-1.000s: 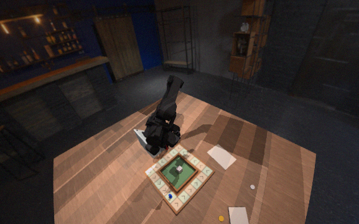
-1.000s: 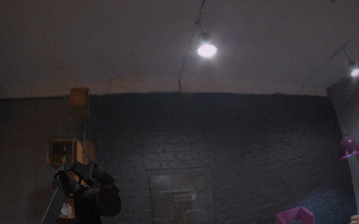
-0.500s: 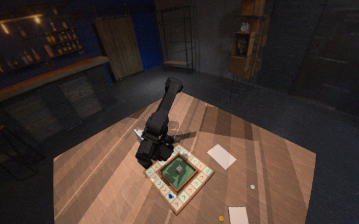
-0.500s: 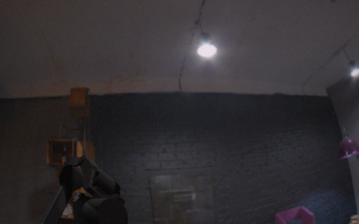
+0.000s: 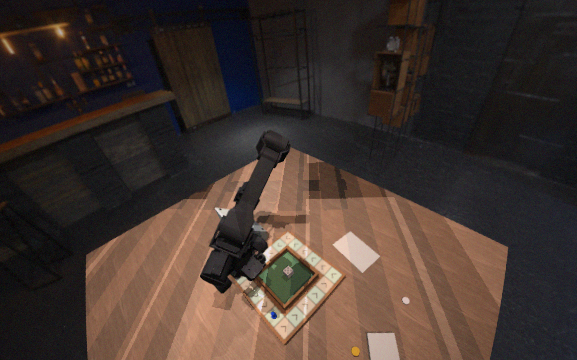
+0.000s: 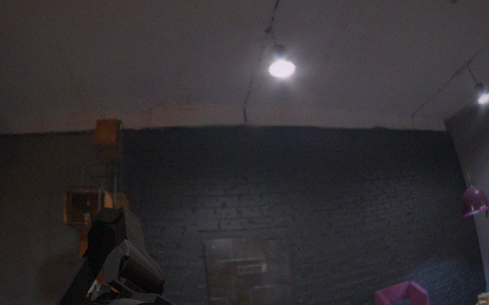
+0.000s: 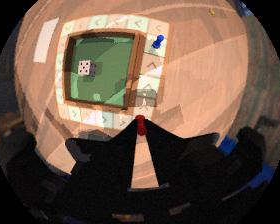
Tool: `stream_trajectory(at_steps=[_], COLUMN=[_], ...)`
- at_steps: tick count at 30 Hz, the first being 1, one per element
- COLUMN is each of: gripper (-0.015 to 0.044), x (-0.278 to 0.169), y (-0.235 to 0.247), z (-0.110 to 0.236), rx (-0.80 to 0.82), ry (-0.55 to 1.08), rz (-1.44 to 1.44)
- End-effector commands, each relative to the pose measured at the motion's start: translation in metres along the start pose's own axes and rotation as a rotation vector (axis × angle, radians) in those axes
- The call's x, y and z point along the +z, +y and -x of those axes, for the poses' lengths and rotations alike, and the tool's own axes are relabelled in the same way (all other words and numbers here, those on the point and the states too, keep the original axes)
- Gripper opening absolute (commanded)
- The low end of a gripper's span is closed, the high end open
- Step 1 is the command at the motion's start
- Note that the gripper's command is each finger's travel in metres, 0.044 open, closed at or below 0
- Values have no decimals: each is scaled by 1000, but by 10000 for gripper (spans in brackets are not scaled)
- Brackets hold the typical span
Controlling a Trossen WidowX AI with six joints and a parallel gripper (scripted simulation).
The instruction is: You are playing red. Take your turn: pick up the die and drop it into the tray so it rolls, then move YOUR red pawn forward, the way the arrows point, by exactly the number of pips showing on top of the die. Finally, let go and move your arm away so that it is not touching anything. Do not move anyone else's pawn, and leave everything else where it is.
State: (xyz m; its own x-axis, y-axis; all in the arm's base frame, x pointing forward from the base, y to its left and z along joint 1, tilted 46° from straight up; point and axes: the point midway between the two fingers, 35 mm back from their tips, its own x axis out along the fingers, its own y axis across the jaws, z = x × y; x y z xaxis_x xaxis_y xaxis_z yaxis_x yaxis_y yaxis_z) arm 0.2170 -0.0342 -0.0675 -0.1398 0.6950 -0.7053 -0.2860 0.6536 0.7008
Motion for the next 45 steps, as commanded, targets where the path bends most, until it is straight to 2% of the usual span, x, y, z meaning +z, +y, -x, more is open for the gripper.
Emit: stream_trajectory(at_steps=[1, 6, 13, 30, 40, 43, 45], gripper=[0, 0, 0, 0, 263, 341, 394], x=[0, 0, 0, 0, 2, 2, 1], y=[-13, -13, -13, -12, -14, -15, -14], z=[-5, -11, -40, -58, -50, -14, -2], rx=[-10, -10, -9, -8, -15, -12, -11], ry=[-2, -2, -2, -3, -2, -2, -2], rz=[9, 9, 10, 10, 18, 11, 9])
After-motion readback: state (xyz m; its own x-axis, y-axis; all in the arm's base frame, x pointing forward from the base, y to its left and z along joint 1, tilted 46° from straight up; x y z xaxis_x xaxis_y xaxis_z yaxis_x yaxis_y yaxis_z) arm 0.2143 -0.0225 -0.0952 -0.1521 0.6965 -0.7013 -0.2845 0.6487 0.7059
